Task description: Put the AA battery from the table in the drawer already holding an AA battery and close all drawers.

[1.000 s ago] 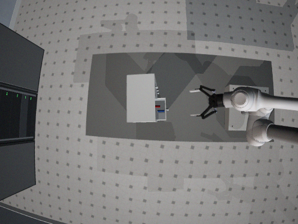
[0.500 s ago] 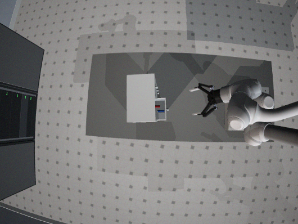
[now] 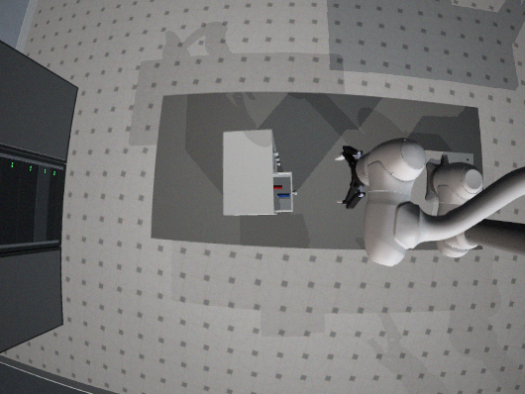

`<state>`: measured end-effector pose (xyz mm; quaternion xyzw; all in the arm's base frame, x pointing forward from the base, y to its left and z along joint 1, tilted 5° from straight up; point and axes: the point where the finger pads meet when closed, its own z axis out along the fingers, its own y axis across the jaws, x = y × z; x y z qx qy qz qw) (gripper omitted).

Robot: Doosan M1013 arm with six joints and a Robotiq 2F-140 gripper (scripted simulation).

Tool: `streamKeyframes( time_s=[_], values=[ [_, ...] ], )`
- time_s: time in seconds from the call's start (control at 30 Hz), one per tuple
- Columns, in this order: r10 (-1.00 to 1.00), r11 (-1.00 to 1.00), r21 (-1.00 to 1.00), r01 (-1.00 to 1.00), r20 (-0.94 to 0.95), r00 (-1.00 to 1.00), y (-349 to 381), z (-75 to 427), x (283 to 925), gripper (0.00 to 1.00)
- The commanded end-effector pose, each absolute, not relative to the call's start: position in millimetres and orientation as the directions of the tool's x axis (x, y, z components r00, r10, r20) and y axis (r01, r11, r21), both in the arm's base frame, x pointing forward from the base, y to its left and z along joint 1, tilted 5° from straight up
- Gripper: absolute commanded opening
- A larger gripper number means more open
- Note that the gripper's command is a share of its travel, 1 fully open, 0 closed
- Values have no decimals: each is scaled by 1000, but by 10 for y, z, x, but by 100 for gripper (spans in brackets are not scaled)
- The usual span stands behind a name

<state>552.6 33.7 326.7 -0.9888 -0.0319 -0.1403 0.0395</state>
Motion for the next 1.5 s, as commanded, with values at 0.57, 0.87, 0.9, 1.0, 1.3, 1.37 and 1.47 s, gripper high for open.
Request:
streamKeyframes(
  time_s=[0.57, 0.87, 0.9, 1.0, 1.3, 1.37, 1.47],
  values=[
    [69, -995, -67, 73, 53, 996, 354, 3327, 5529, 100],
    [70, -995, -67, 73, 43, 997, 354, 3330, 5528, 100],
    [70, -995, -67, 73, 43, 997, 354, 3330, 5528, 100],
    [70, -995, -67, 73, 43, 997, 354, 3330, 5528, 100],
    [70, -995, -67, 73, 43, 997, 357, 3329, 5518, 100],
    [70, -995, -67, 73, 43, 997, 403, 3304, 5331, 100],
    [70, -995, -67, 73, 43, 997, 523, 3200, 4786, 100]
  ],
)
